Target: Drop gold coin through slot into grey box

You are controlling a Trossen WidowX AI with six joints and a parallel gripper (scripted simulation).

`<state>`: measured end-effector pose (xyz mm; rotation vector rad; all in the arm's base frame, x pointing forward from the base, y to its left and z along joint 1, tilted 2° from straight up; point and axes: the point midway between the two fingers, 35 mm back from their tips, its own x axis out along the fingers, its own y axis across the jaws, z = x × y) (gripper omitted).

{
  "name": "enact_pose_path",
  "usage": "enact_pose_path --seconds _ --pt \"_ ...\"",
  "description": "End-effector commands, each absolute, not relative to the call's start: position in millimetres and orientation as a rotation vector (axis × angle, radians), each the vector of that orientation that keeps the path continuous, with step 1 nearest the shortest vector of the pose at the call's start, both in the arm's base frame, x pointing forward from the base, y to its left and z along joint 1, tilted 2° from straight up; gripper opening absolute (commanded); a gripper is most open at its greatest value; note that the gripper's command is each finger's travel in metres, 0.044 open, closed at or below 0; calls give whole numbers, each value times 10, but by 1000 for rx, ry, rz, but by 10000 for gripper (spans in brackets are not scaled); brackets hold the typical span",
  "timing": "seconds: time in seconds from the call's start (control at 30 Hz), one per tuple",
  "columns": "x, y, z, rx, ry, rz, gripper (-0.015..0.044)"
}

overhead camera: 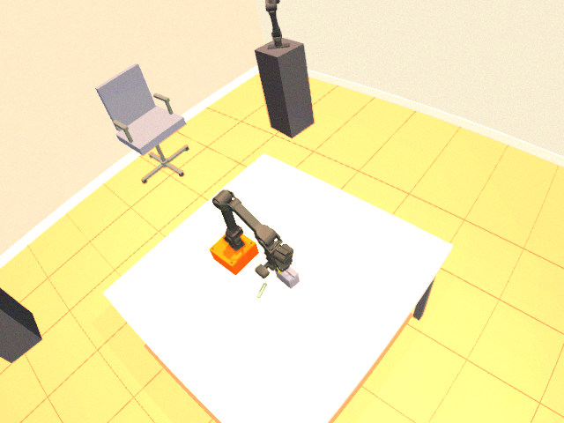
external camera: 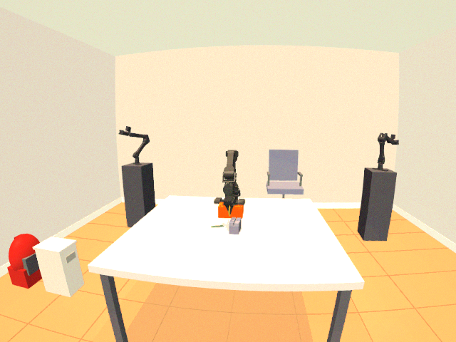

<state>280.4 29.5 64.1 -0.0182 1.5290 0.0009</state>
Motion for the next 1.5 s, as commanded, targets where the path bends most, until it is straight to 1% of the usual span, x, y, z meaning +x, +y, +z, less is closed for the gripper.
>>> enact_pose_path --seconds 0.0,0.37,1.47 --pt "2863 399 655 -18 1524 -5 0" --pt "2923 662 645 -18 1525 -4 0" --pt "2926 669 673 -9 1530 -6 0"
